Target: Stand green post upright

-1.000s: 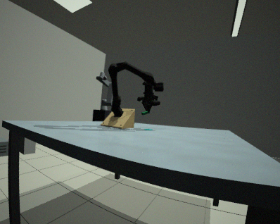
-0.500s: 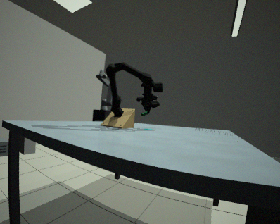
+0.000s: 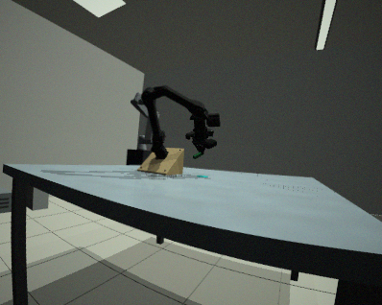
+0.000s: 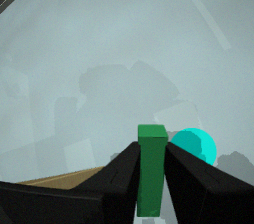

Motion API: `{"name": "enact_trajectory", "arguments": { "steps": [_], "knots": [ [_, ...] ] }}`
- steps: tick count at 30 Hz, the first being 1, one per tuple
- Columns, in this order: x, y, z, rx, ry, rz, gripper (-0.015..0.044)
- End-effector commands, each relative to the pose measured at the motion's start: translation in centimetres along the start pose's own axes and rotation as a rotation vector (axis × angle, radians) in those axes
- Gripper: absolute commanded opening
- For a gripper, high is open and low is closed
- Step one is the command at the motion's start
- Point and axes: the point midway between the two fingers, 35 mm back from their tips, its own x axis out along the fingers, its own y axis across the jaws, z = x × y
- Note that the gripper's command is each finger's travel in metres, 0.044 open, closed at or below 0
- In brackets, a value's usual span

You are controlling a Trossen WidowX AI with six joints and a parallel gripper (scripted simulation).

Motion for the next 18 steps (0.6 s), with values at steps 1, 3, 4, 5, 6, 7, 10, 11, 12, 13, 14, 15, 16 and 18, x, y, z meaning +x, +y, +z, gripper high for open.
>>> {"name": "enact_trajectory", "arguments": {
  "steps": [1,3,4,5,6,7,10,11,12,13,14,15,16,18],
  "knots": [
    [0.06,0.04,-0.10,-0.003,-0.028,0.010,0.0022],
    [0.08,0.05,-0.12,-0.005,-0.043,0.014,0.0022],
    [0.09,0.05,-0.12,-0.005,-0.050,0.016,0.0022],
    [0.09,0.06,-0.13,-0.006,-0.057,0.018,0.0022],
    [0.10,0.06,-0.14,-0.007,-0.065,0.020,0.0022],
    [0.11,0.06,-0.15,-0.008,-0.072,0.021,0.0022],
    [0.12,0.07,-0.17,-0.010,-0.094,0.026,0.0022],
    [0.13,0.07,-0.17,-0.011,-0.101,0.028,0.0022],
    [0.13,0.07,-0.18,-0.012,-0.108,0.029,0.0022],
    [0.13,0.07,-0.18,-0.012,-0.116,0.030,0.0022],
    [0.13,0.07,-0.19,-0.013,-0.123,0.032,0.0022],
    [0.13,0.07,-0.19,-0.014,-0.130,0.033,0.0022],
    [0.14,0.07,-0.20,-0.015,-0.138,0.034,0.0022],
    [0.13,0.07,-0.21,-0.017,-0.152,0.036,0.0022]
  ]
}}
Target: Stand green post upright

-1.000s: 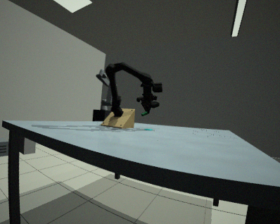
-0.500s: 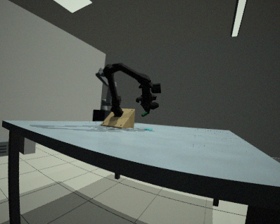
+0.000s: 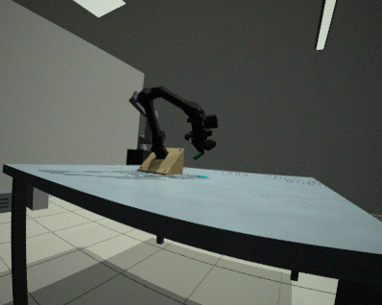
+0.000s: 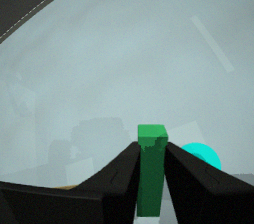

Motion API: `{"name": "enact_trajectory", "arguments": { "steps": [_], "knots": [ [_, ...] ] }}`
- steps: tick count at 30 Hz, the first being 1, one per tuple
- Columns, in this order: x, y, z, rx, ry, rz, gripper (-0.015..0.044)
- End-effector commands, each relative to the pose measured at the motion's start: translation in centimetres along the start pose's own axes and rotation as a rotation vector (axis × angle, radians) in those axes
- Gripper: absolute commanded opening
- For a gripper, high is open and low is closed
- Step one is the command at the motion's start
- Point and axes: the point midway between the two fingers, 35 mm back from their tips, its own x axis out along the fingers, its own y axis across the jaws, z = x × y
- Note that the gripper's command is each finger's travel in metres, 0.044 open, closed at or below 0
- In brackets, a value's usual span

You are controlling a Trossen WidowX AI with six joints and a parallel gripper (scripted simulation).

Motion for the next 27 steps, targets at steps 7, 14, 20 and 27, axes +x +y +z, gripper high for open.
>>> {"name": "enact_trajectory", "arguments": {
  "steps": [7,14,20,27],
  "knots": [
    [-0.02,0.02,-0.10,-0.011,-0.074,0.010,0.0022],
    [-0.07,0.00,-0.12,-0.020,-0.126,0.012,0.0022],
    [-0.14,-0.03,-0.14,-0.028,-0.171,0.012,0.0022],
    [-0.25,-0.07,-0.15,-0.038,-0.223,0.008,0.0022]
  ]
}}
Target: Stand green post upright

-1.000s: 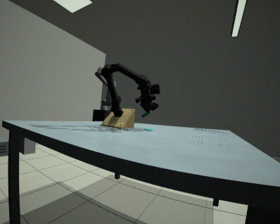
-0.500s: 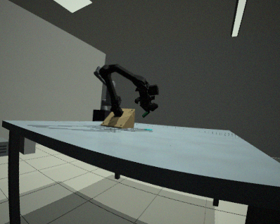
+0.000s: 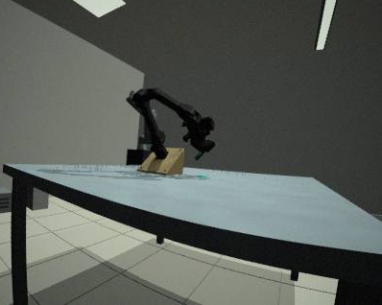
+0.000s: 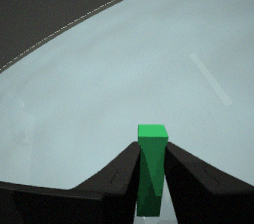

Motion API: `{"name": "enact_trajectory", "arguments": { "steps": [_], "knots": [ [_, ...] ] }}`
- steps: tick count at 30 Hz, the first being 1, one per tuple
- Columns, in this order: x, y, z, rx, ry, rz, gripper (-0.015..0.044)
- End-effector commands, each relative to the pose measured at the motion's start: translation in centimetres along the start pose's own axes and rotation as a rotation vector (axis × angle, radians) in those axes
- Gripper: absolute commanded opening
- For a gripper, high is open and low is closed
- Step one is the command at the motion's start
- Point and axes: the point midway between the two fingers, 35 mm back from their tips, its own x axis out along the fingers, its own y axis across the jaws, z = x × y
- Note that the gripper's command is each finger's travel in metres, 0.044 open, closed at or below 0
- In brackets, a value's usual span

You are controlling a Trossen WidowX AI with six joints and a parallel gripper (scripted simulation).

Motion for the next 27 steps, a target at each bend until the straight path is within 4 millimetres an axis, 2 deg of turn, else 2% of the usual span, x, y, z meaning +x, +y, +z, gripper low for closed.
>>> {"name": "enact_trajectory", "arguments": {
  "steps": [1,27],
  "knots": [
    [-0.07,0.01,-0.05,-0.007,-0.030,-0.002,0.0022],
    [-0.72,-0.20,0.00,-0.059,-0.219,-0.041,0.0022]
  ]
}}
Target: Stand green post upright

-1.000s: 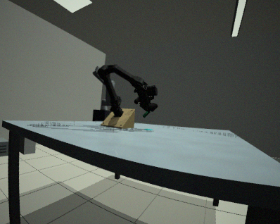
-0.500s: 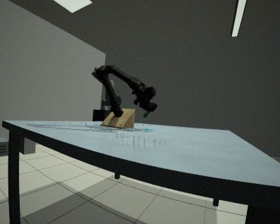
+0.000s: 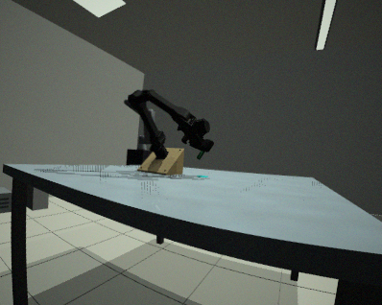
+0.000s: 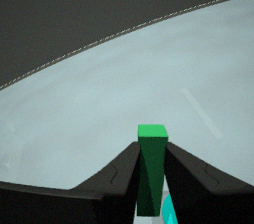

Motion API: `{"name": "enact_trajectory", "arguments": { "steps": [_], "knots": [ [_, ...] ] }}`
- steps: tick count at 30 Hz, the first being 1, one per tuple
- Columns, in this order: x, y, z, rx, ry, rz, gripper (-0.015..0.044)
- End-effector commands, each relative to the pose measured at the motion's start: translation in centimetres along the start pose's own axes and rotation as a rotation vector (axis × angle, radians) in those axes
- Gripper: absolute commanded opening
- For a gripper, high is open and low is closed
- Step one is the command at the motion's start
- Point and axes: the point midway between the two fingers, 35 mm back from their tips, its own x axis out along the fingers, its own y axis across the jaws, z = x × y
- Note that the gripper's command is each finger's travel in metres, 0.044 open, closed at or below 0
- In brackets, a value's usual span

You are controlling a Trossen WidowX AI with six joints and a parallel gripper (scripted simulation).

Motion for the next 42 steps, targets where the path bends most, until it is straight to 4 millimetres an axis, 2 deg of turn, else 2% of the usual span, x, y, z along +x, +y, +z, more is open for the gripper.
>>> {"name": "enact_trajectory", "arguments": {
  "steps": [1,42],
  "knots": [
    [-0.1,0.0,0.0,-0.010,-0.029,-0.008,0.0022],
    [-1.8,-0.4,0.2,-0.135,-0.297,-0.143,0.0022]
  ]
}}
